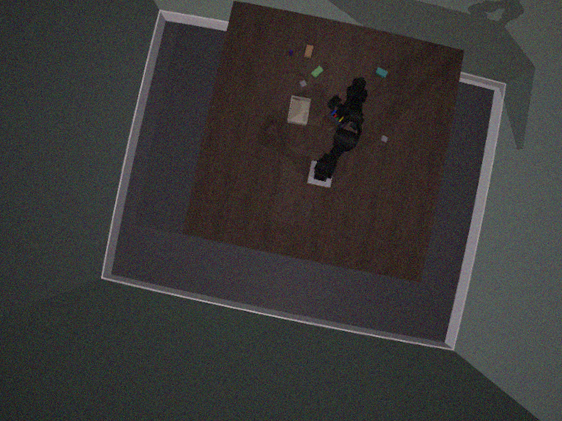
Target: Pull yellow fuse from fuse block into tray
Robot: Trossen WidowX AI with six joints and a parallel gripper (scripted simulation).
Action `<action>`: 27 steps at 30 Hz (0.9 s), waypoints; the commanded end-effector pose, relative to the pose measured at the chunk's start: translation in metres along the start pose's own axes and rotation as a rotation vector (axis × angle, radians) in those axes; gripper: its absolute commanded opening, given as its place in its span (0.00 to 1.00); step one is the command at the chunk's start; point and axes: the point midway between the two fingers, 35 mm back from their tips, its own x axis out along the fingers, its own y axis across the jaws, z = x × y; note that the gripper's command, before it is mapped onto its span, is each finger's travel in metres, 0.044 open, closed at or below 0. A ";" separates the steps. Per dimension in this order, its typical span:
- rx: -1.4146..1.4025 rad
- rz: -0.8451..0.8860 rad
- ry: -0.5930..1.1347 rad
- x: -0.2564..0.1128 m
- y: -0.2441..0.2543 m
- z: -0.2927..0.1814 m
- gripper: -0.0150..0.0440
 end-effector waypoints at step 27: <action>-0.001 0.002 -0.001 -0.016 0.000 0.001 0.25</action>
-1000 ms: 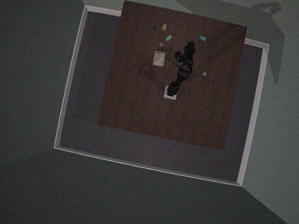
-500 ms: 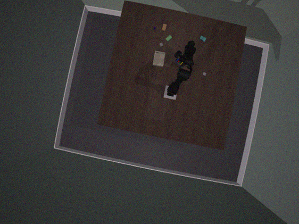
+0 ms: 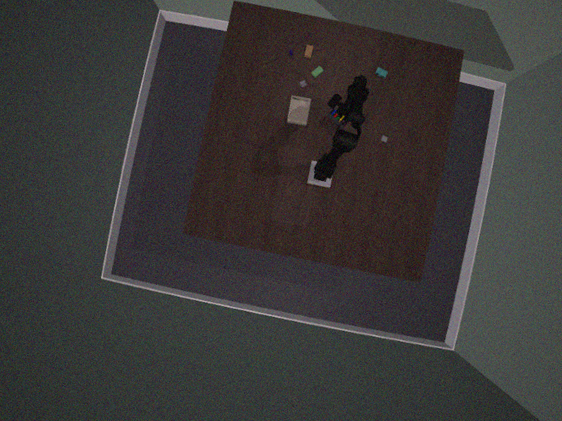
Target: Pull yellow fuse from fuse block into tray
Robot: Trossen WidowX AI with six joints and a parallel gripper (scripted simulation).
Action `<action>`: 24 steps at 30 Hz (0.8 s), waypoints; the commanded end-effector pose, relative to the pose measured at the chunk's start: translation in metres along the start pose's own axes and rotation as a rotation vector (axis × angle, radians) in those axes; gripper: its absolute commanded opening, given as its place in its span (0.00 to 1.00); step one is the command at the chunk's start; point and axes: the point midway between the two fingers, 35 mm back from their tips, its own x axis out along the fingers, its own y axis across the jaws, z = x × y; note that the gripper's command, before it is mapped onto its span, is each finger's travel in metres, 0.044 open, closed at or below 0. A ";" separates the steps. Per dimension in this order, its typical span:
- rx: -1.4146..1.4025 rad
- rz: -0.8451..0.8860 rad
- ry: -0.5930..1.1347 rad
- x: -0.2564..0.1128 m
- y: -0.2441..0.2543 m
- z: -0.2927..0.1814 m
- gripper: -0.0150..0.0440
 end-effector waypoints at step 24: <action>-0.003 0.003 -0.002 -0.015 0.000 0.000 0.25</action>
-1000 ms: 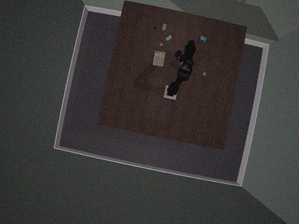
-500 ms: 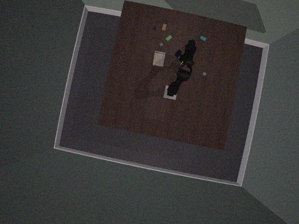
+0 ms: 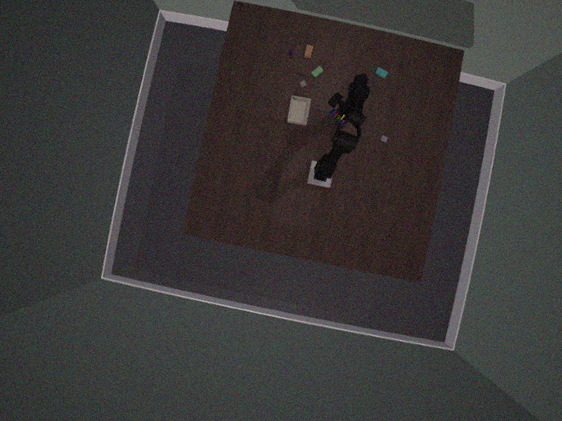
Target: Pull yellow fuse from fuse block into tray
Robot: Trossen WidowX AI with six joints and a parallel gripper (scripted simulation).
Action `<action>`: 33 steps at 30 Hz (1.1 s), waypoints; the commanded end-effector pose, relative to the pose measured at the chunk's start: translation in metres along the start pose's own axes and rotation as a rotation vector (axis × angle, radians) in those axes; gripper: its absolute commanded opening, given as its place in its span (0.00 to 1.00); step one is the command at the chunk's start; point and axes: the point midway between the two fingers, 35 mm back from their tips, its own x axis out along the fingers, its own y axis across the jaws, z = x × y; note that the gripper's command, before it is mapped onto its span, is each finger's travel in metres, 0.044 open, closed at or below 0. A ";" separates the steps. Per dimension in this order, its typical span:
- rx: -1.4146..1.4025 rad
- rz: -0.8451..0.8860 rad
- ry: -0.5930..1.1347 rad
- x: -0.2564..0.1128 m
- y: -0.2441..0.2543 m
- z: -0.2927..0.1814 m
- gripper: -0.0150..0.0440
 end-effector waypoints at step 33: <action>-0.004 0.004 -0.002 -0.032 0.000 0.000 0.25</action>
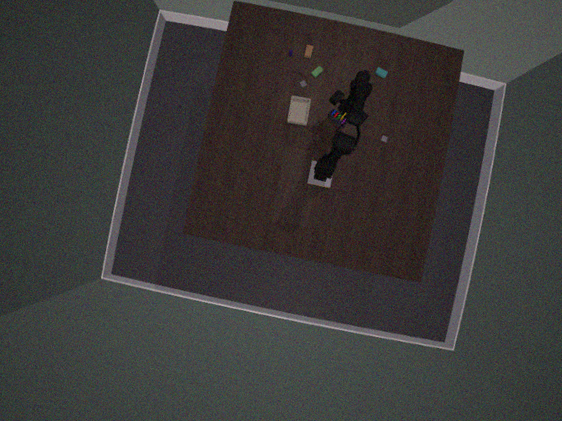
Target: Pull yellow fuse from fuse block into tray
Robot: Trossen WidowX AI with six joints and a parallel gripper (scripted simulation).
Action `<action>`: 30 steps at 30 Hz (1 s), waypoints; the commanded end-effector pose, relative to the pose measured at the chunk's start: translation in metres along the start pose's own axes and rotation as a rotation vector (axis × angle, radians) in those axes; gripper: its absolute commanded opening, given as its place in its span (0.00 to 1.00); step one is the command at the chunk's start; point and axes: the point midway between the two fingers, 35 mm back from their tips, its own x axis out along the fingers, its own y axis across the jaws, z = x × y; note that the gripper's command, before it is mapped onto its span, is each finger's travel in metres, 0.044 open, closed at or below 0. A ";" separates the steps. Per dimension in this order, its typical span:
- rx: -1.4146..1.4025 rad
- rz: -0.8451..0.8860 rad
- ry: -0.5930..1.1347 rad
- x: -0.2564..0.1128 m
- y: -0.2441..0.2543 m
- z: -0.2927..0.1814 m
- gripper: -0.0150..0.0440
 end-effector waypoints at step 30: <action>-0.002 0.016 0.004 -0.012 0.115 -0.036 0.25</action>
